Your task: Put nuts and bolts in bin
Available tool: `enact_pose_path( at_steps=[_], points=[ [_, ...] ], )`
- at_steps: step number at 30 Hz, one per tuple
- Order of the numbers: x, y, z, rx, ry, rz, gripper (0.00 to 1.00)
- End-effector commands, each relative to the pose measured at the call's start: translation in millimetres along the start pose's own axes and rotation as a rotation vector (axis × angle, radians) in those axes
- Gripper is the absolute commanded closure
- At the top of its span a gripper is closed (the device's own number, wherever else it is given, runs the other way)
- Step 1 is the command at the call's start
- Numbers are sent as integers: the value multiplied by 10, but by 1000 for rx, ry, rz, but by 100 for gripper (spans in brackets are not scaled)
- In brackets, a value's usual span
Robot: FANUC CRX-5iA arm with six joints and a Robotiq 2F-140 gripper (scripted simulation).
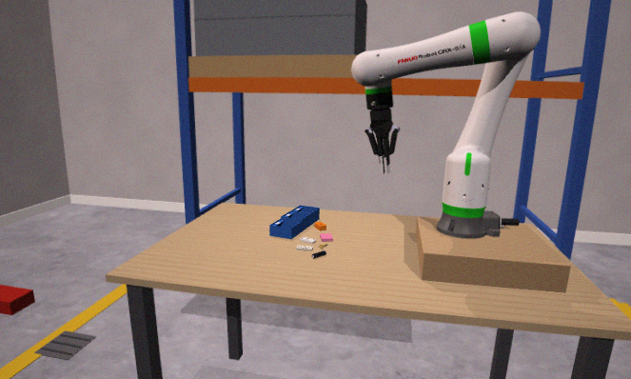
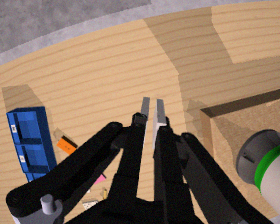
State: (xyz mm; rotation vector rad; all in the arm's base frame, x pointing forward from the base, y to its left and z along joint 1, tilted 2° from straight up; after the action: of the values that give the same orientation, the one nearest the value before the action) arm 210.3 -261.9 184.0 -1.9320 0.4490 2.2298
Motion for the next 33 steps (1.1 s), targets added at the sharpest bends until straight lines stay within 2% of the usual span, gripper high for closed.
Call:
enact_pose_path(
  at_steps=[1,3,6,11,20,23,33],
  points=[
    [-31,-115,-172,-147,11,-8,95],
    [-44,-170,-244,-213,17,-8,95],
    [-44,-170,-244,-213,17,-8,95],
    [-91,-391,-498,-412,34,-9,95],
    [-138,-654,-754,-675,57,-7,95],
    [-138,-654,-754,-675,57,-7,95],
    [-199,-1084,-1090,-1022,87,1,95]
  ],
)
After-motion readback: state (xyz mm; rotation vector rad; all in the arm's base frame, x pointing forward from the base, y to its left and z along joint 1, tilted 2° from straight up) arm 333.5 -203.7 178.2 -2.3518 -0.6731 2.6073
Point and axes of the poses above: the point where the finger pads meet when closed, its own x axis out along the fingers, its own z axis across the jaws, y = z × x, the point moved 2 cm from there along -x, back along the fingers, and after that the axes turned 14 degrees about -x, right-handed, at the moved point
